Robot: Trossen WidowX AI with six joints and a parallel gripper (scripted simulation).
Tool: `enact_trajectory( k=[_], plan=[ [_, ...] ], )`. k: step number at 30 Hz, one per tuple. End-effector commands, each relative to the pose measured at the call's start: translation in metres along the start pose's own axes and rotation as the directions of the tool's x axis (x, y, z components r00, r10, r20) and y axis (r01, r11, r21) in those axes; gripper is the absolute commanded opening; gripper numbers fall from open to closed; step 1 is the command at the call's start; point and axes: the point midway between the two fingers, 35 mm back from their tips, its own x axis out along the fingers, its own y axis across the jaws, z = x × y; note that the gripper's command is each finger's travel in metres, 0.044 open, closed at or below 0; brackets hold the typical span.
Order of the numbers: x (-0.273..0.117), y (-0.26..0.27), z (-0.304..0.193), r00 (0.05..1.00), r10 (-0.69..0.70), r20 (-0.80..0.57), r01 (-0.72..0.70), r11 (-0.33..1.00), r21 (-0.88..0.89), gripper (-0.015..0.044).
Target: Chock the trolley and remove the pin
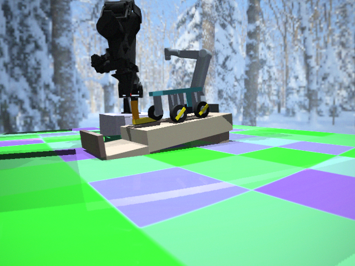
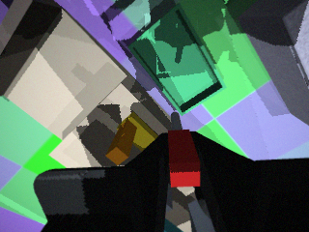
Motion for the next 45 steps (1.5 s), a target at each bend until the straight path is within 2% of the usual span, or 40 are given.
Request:
enact_trajectory(
  k=[1, 14, 28, 36, 45],
  plan=[
    [0.001, -0.002, 0.000, 1.000, 0.018, 0.012, -0.019, 0.994, 0.110, 0.0000],
    [0.002, -0.003, -0.002, 0.996, 0.040, 0.079, -0.073, 0.881, 0.468, 0.0000],
    [0.002, -0.003, -0.005, 0.986, 0.066, 0.155, -0.163, 0.611, 0.775, 0.0000],
    [0.002, -0.004, -0.005, 0.984, 0.069, 0.163, -0.173, 0.573, 0.801, 0.0000],
    [0.019, -0.021, 0.012, 0.982, 0.065, 0.176, -0.184, 0.520, 0.834, 0.0000]
  ],
)
